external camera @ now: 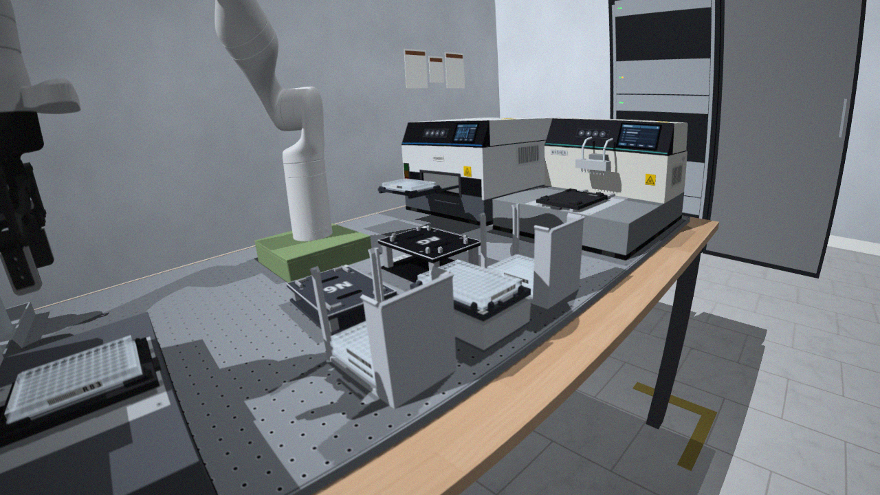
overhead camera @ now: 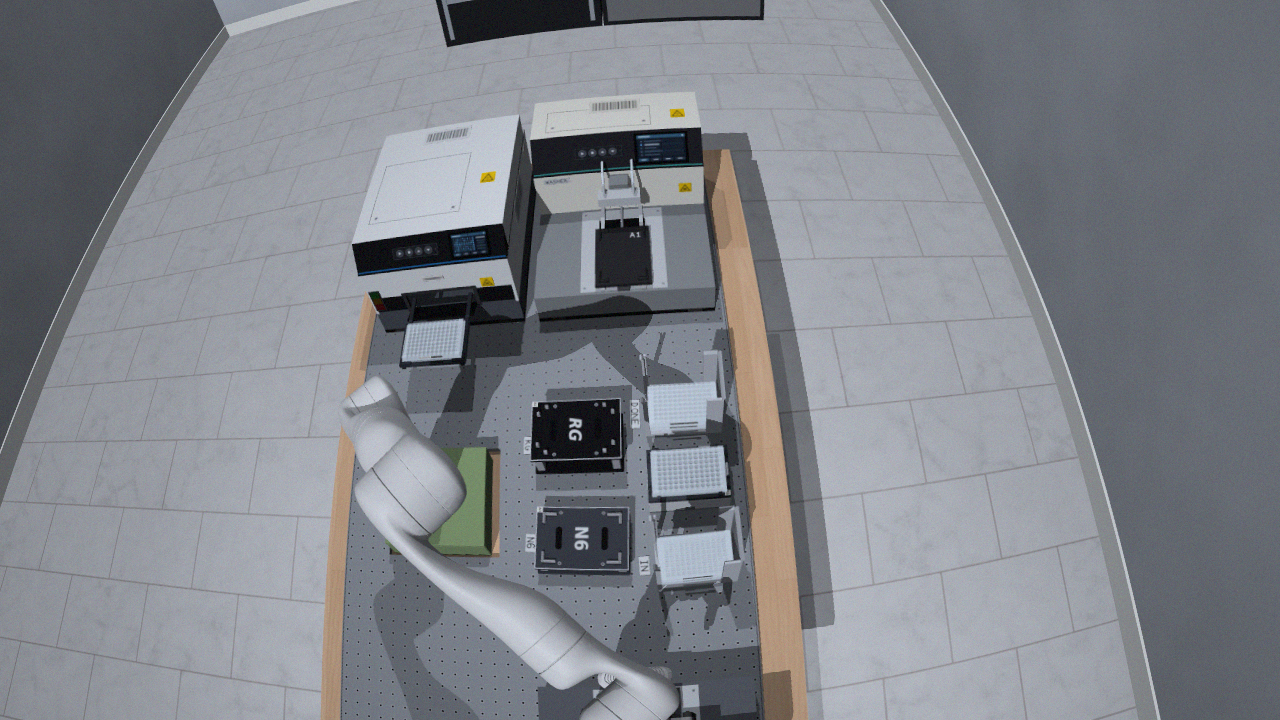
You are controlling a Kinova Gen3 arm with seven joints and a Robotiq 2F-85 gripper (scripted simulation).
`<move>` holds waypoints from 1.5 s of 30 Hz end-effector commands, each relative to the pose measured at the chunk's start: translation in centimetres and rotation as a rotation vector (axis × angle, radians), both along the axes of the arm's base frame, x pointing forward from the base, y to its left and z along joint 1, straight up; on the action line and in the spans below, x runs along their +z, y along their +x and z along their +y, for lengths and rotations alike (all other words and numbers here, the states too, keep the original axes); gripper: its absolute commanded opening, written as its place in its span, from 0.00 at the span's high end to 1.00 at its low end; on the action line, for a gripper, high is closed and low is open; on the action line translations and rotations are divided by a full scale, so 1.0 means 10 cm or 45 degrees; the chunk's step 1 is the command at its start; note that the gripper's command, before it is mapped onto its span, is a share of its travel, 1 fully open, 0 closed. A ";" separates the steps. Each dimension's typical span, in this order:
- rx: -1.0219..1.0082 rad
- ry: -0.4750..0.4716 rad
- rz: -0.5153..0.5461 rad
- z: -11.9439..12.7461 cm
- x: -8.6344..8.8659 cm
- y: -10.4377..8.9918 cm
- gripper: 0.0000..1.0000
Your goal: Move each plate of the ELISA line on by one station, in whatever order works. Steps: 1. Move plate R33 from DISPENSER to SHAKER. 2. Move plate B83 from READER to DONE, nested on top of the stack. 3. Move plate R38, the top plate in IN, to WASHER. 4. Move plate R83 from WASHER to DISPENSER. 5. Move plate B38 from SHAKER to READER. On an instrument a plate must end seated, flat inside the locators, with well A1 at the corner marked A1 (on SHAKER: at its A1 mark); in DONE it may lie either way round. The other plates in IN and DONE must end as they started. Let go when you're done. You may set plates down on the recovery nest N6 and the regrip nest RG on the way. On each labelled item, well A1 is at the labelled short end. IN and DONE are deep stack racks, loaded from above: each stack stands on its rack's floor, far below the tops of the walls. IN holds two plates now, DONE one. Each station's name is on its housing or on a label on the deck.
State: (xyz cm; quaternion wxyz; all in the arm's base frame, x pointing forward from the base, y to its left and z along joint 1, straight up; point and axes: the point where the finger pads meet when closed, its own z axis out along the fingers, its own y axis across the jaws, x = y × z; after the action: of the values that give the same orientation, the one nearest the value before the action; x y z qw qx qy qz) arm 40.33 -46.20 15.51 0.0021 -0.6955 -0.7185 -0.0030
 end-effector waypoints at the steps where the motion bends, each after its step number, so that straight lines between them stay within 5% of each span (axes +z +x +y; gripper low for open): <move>1: 0.007 -0.001 -0.008 0.00 0.08 0.01 0.00; 12: 0.010 -0.002 -0.007 -0.01 0.22 0.00 0.00; 45: 0.001 -0.004 -0.006 -0.01 0.19 0.00 0.00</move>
State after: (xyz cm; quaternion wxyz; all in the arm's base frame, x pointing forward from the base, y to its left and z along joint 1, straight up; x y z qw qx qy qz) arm 40.34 -46.23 17.18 0.0013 -0.6959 -0.7182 -0.0033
